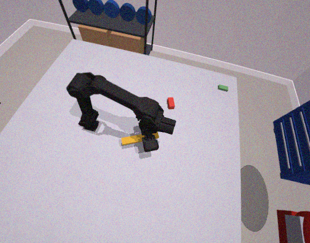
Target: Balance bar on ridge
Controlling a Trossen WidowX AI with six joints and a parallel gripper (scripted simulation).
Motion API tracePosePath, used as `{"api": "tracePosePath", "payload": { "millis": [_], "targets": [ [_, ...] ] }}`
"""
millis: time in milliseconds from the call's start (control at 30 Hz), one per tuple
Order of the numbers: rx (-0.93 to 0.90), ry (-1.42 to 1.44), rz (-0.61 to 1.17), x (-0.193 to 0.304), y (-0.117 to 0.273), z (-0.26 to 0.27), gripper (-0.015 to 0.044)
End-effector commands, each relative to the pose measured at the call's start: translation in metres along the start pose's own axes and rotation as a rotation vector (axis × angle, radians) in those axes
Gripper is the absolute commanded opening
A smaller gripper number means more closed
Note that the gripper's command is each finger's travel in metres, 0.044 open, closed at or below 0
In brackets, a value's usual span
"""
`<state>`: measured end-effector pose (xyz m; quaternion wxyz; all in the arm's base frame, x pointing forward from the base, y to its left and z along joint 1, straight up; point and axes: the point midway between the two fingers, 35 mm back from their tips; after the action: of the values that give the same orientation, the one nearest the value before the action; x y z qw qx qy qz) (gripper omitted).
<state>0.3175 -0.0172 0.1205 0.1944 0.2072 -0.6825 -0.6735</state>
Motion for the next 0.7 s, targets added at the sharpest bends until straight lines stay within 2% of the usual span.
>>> {"api": "tracePosePath", "payload": {
  "millis": [0, 367, 667],
  "targets": [
    [0.001, 0.003, -0.009, -0.001, 0.012, 0.000, 0.0000],
    [-0.001, 0.004, -0.009, 0.003, 0.040, 0.003, 0.0000],
    [-0.002, 0.089, -0.010, -0.014, 0.042, 0.019, 0.0000]
  ]
}}
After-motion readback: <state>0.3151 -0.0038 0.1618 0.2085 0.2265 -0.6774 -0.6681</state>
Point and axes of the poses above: the point midway between the two fingers, 35 mm back from their tips, its own y axis back along the fingers, its own z axis across the jaws, x = y × z, and after that the axes turned 6 degrees about y, right-handed
